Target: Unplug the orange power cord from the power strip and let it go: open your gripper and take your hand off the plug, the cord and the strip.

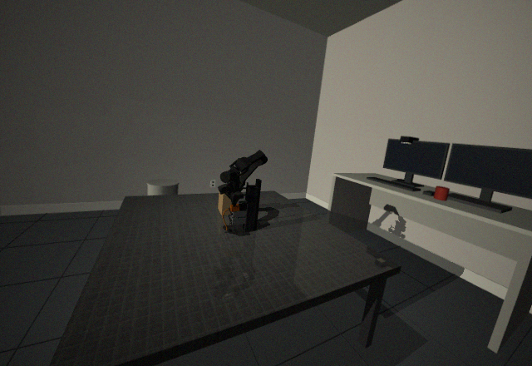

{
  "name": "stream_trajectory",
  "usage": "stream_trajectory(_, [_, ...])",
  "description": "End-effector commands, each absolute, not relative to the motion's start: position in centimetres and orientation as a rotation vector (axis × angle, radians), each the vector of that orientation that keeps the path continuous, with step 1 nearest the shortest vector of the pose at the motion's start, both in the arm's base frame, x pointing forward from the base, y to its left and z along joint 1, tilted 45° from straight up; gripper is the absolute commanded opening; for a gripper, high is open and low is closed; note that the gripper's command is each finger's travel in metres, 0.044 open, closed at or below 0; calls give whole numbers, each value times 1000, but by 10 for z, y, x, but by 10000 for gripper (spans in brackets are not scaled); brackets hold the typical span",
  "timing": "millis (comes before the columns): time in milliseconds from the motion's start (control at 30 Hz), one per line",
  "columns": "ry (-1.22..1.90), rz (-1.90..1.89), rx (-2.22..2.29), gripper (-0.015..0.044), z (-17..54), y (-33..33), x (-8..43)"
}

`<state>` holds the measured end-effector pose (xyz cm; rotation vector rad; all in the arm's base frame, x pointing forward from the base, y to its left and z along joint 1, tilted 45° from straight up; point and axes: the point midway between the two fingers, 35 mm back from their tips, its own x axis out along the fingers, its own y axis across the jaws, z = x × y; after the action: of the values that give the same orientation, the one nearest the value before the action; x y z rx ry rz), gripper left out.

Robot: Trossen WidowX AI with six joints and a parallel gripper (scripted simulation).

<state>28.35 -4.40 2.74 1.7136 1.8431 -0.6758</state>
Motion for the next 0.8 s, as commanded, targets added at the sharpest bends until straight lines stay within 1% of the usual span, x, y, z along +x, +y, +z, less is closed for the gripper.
stream_trajectory(0, [1800, -716, 1690, 0, 12, -67, 286])
stream_trajectory(100, [1799, -717, 1691, 0, 9, -70, 286])
stream_trajectory(533, [1801, -715, 1695, 341, 12, -63, 286])
stream_trajectory(667, [1799, -717, 1694, 440, 1, -82, 289])
stream_trajectory(767, [1798, -717, 1693, 440, -16, -107, 289])
